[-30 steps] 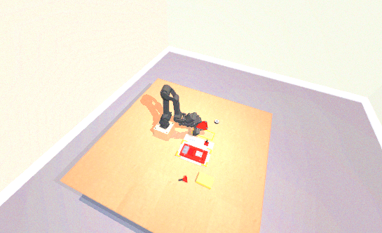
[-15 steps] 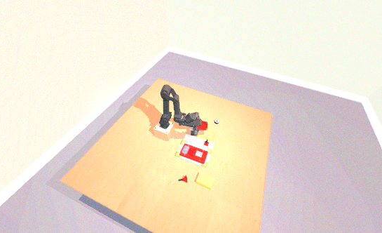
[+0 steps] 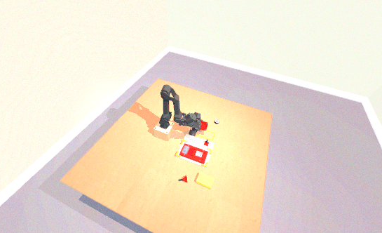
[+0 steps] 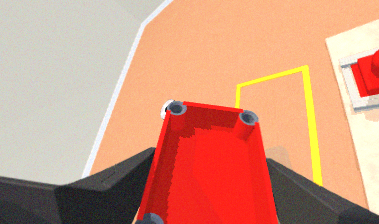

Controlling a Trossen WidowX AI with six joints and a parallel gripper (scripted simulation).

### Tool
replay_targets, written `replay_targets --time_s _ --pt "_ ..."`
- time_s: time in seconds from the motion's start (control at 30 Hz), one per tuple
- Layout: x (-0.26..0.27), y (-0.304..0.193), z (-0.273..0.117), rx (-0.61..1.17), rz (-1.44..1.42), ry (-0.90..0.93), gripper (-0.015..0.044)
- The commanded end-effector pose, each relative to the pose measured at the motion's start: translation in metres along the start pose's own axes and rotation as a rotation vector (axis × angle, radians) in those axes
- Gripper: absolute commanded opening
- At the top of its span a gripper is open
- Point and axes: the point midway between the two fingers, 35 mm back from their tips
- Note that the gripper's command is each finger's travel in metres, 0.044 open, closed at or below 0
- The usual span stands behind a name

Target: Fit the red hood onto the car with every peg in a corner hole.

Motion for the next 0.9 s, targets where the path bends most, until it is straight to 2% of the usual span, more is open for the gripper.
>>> replay_targets --time_s 0.0,0.37,0.87 --pt "0.0003 -0.0002 0.0001 0.001 0.087 0.002 0.0" --pt "0.0 -0.0003 0.0001 0.002 0.278 0.002 0.0" --pt "-0.0049 -0.0023 0.0018 0.002 0.725 0.001 0.0"
Point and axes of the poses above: the point midway between the two fingers, 35 mm back from their tips, its own z axis out along the fingers, its own x axis across the jaws, y = z × x, and after that the axes turned 11 degrees about z, right-handed
